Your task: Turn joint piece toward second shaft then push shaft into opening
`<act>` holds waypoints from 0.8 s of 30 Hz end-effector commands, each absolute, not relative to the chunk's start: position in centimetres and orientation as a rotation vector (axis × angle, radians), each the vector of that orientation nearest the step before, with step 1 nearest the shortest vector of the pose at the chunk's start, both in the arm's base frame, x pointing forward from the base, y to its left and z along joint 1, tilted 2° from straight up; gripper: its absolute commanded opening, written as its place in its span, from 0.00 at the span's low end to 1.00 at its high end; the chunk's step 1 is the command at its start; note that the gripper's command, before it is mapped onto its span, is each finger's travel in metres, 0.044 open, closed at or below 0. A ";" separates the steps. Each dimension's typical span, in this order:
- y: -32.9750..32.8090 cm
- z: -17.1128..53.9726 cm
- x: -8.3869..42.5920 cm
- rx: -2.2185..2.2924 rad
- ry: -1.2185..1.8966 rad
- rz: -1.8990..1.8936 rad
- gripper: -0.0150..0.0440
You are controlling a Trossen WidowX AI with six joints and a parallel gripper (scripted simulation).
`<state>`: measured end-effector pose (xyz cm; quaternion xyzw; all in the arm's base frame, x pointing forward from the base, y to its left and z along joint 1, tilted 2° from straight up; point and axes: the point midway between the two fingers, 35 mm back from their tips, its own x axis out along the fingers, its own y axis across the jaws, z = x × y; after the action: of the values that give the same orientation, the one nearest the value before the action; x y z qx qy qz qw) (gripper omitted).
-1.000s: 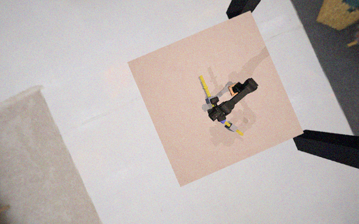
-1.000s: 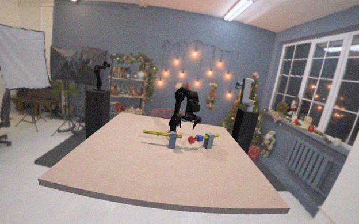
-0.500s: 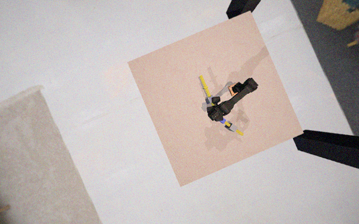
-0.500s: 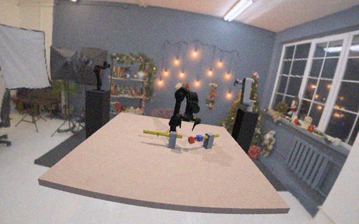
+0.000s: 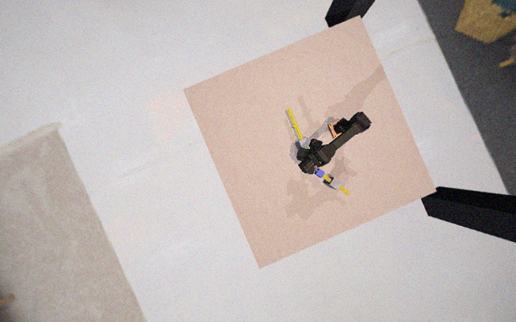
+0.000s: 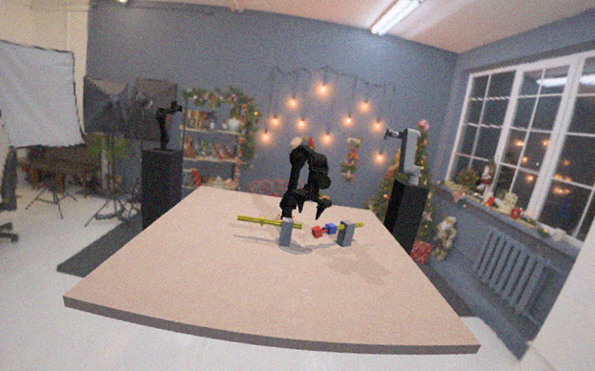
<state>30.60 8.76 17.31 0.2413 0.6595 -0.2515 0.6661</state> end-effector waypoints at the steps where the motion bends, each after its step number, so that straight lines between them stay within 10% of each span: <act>1: 8.6 17.0 30.6 0.632 1.460 -0.664 1.00; 24: 8.6 16.1 30.6 1.012 1.297 -1.038 1.00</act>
<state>30.54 8.65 16.29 0.4265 0.5560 -0.4349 0.5656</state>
